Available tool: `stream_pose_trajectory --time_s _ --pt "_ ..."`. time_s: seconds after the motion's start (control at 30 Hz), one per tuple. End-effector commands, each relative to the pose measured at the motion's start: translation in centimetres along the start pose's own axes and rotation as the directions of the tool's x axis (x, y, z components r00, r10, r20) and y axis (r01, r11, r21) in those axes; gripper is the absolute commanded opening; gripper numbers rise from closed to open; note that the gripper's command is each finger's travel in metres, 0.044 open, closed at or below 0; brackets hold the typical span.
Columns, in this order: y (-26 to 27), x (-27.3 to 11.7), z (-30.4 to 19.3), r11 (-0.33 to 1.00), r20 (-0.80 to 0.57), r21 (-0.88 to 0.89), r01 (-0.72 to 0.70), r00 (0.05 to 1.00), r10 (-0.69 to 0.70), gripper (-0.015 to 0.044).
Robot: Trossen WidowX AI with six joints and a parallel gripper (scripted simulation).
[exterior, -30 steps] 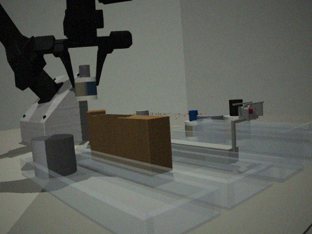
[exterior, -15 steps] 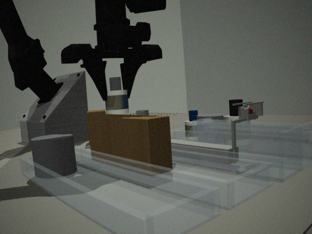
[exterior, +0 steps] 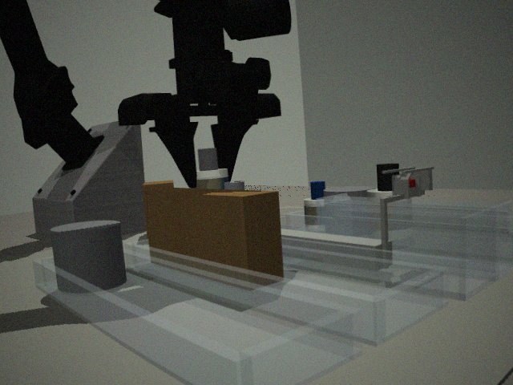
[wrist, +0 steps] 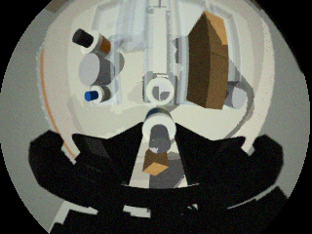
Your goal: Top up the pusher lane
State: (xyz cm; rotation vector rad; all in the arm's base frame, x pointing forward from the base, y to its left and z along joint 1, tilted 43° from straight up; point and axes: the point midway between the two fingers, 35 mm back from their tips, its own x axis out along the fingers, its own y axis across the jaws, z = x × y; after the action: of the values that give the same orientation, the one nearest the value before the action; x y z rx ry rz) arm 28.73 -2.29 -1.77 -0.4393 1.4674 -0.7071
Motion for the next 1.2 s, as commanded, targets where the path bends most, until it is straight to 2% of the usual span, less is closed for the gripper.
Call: stream_pose_trajectory --time_s 0.0,1.17 --pt "-0.1 1.2 -0.2 1.0 -0.007 -0.008 0.008 1.0 -0.008 0.0" --pt "-0.1 1.2 0.9 1.0 -0.006 -0.008 0.007 1.0 -0.007 0.0"
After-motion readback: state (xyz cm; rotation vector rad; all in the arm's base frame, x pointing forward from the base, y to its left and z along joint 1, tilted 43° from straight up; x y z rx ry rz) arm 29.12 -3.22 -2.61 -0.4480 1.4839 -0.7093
